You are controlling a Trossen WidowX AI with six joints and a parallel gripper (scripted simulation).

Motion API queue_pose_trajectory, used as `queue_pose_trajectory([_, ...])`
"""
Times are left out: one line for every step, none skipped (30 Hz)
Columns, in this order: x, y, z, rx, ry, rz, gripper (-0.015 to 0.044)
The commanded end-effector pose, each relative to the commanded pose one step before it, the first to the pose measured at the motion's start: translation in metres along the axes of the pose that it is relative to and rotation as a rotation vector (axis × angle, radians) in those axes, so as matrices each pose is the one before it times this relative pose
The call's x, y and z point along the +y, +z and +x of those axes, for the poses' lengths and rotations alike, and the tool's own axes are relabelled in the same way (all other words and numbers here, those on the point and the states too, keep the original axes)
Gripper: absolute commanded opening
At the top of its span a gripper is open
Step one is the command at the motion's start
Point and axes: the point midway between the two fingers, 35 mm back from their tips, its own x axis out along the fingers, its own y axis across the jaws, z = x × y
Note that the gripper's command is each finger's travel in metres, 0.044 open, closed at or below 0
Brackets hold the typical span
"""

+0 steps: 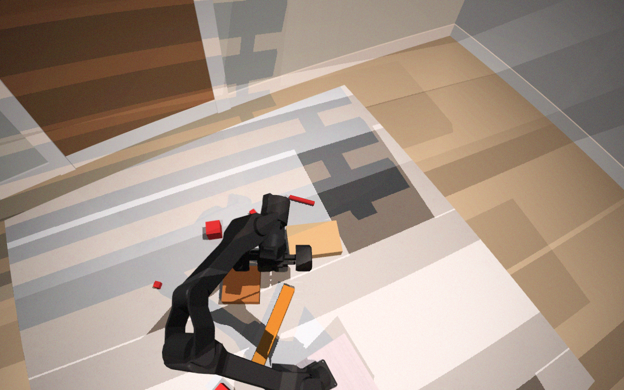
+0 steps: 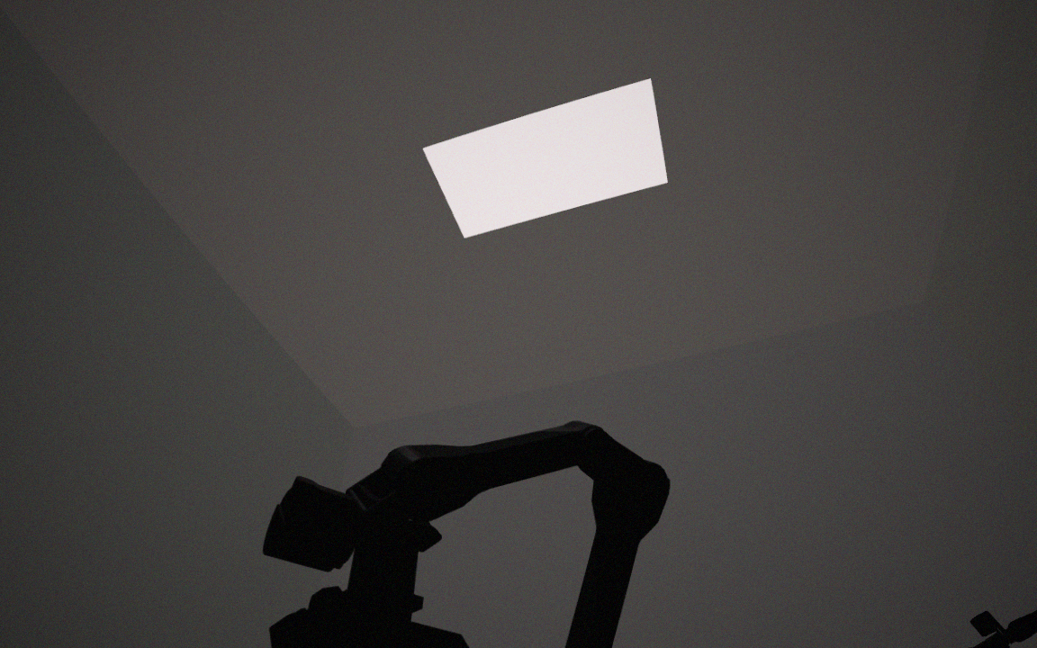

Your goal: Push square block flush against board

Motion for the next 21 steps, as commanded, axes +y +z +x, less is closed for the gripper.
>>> queue_pose_trajectory([-0.00947, -0.00332, 0.00533, 0.00916, -0.00284, 0.0714, 0.0000])
queue_pose_trajectory([0.00000, 0.00000, 0.00000, 0.00000, 0.00000, 0.0000, 0.0000])
queue_pose_trajectory([0.00000, 0.00000, 0.00000, 0.00000, 0.00000, 0.0000, 0.0000])
queue_pose_trajectory([0.00004, 0.00030, 0.00315, -0.00019, -0.00013, 0.0000, 0.0000])
queue_pose_trajectory([0.00011, 0.00066, 0.00939, -0.00040, -0.00019, 0.0001, 0.0000])
queue_pose_trajectory([0.00018, 0.00032, 0.01548, -0.00007, 0.00033, 0.0000, 0.0000])
queue_pose_trajectory([0.00014, -0.00064, 0.01521, 0.00071, 0.00107, -0.0002, 0.0000])
queue_pose_trajectory([0.00005, -0.00083, 0.00897, 0.00082, 0.00098, -0.0002, 0.0000])
queue_pose_trajectory([0.00001, -0.00035, 0.00296, 0.00034, 0.00038, -0.0001, 0.0000])
queue_pose_trajectory([0.00000, 0.00000, 0.00000, 0.00000, 0.00000, 0.0000, 0.0000])
queue_pose_trajectory([0.00000, 0.00000, 0.00000, 0.00000, 0.00000, 0.0000, 0.0000])
queue_pose_trajectory([0.00002, -0.00019, -0.00002, 0.00001, 0.00000, 0.0000, 0.0000])
queue_pose_trajectory([0.00005, -0.00039, -0.00004, 0.00002, 0.00000, 0.0000, 0.0000])
queue_pose_trajectory([0.00007, -0.00058, -0.00006, 0.00002, 0.00000, 0.0000, 0.0000])
queue_pose_trajectory([0.00009, -0.00076, -0.00007, 0.00003, 0.00000, 0.0000, 0.0000])
queue_pose_trajectory([0.00011, -0.00094, -0.00009, 0.00004, -0.00001, 0.0000, 0.0000])
queue_pose_trajectory([0.00012, -0.00110, -0.00010, 0.00004, -0.00001, 0.0000, 0.0000])
queue_pose_trajectory([0.00012, -0.00116, -0.00010, 0.00005, -0.00001, 0.0000, 0.0000])
queue_pose_trajectory([0.00012, -0.00118, -0.00010, 0.00005, -0.00001, 0.0000, 0.0000])
queue_pose_trajectory([0.00012, -0.00118, -0.00010, 0.00005, -0.00001, 0.0000, 0.0000])
queue_pose_trajectory([0.00011, -0.00118, -0.00009, 0.00005, -0.00001, 0.0000, 0.0000])
